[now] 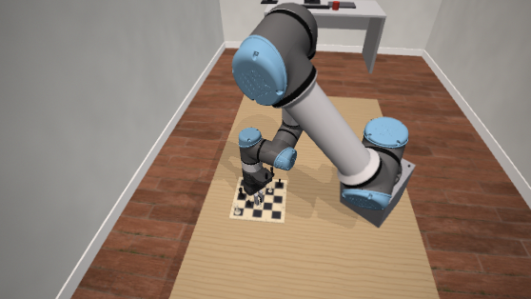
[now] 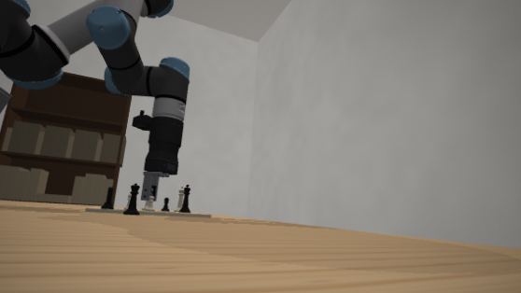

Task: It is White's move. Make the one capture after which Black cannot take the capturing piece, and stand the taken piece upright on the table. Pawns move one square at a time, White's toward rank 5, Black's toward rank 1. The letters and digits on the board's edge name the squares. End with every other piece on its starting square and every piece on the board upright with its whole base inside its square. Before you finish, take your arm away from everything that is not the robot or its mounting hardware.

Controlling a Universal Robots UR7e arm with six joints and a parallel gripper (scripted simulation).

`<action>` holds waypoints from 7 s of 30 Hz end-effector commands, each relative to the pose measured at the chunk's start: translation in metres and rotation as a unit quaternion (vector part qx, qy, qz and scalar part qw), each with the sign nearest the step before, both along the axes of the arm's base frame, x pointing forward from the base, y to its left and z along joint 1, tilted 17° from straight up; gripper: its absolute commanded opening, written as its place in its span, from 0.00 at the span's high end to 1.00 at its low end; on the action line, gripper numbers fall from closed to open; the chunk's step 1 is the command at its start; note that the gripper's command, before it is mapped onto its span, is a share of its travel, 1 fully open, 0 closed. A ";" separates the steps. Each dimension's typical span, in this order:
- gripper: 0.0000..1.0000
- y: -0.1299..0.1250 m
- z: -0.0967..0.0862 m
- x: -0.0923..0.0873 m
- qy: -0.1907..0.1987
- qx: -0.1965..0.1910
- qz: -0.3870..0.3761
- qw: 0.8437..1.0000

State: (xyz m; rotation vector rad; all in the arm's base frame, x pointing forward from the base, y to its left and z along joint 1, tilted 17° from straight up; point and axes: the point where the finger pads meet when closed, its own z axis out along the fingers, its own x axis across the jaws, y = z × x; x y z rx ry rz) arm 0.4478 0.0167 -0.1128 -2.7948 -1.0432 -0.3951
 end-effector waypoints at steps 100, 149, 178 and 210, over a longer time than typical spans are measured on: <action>0.00 -0.019 0.086 -0.017 -0.001 0.000 0.000 1.000; 0.00 -0.033 0.148 -0.030 -0.001 0.000 0.000 1.000; 0.00 -0.033 0.148 -0.030 -0.001 0.000 0.000 1.000; 0.00 -0.033 0.148 -0.030 -0.001 0.000 0.000 1.000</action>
